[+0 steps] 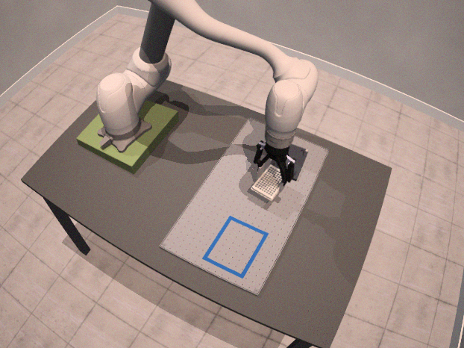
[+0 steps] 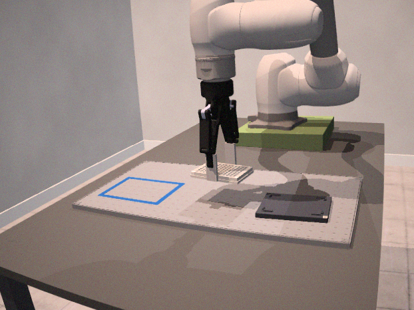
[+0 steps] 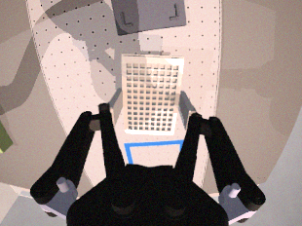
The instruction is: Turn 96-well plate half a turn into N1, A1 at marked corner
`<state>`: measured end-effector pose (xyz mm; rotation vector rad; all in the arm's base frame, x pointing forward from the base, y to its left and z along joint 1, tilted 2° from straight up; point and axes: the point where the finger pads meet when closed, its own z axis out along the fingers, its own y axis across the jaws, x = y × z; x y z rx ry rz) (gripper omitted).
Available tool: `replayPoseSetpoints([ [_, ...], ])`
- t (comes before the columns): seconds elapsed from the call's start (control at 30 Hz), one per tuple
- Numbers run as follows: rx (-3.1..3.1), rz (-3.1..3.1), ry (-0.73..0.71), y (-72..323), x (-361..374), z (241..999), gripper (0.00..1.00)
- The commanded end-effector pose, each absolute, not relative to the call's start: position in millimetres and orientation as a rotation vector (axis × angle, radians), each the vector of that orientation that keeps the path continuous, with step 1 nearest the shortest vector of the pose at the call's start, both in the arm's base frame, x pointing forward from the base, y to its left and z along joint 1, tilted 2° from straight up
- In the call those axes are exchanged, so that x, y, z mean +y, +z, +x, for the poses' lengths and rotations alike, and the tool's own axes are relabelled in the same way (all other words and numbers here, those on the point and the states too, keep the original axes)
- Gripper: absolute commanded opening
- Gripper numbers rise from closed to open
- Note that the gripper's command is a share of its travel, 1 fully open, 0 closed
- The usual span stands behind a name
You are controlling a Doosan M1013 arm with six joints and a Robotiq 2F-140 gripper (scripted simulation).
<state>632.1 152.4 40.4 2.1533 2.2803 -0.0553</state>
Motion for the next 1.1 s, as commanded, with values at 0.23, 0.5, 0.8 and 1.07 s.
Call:
replayPoseSetpoints([
  [0.23,2.281,2.153,-0.055,40,124,637,0.0],
  [0.5,2.281,2.153,-0.055,40,98,641,0.0],
  [0.8,2.281,2.153,-0.055,40,75,645,0.0],
  [1.07,2.281,2.153,-0.055,40,48,649,0.0],
])
